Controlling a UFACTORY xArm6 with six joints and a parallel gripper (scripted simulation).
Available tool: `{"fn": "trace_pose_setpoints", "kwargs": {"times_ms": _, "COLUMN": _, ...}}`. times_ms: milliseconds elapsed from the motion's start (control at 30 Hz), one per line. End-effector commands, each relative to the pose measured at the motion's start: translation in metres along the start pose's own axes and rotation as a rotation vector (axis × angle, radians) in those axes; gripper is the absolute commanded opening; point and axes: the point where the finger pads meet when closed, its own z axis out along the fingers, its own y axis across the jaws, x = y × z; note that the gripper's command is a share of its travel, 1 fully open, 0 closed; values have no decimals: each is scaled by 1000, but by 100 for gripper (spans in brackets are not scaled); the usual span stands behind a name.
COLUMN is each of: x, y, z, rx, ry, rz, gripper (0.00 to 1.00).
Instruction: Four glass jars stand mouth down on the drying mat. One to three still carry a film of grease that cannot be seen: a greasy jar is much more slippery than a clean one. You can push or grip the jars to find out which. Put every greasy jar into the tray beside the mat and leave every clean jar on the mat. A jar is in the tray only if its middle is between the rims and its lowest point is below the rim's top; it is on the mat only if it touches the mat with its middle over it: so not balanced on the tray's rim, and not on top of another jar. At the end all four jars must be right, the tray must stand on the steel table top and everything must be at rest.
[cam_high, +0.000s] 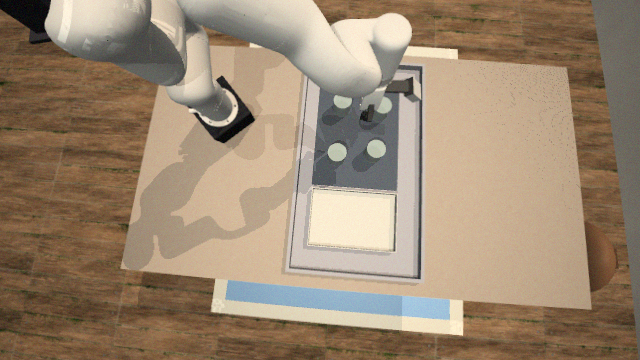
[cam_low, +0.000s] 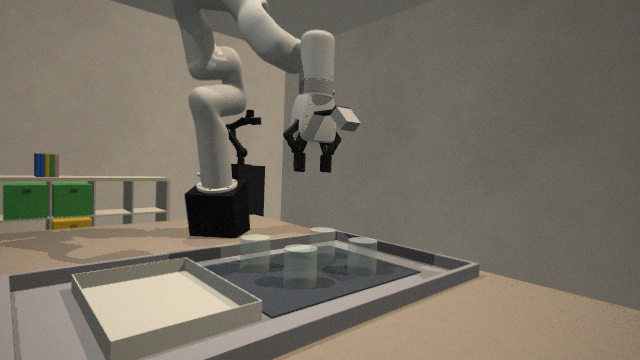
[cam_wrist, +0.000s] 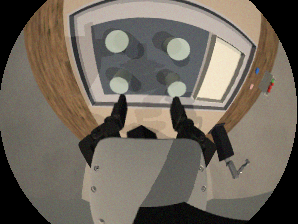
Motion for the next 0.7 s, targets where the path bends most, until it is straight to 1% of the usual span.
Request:
{"fn": "trace_pose_setpoints", "kwargs": {"times_ms": 0, "x": 2, "y": 0, "z": -1, "rx": 1, "ry": 3, "rz": 0, "gripper": 0}}
{"fn": "trace_pose_setpoints", "kwargs": {"times_ms": 600, "x": 2, "y": 0, "z": -1, "rx": 1, "ry": 3, "rz": 0, "gripper": 0}}
{"fn": "trace_pose_setpoints", "kwargs": {"times_ms": 667, "x": 2, "y": 0, "z": 14, "rx": 1, "ry": 3, "rz": 0, "gripper": 0}}
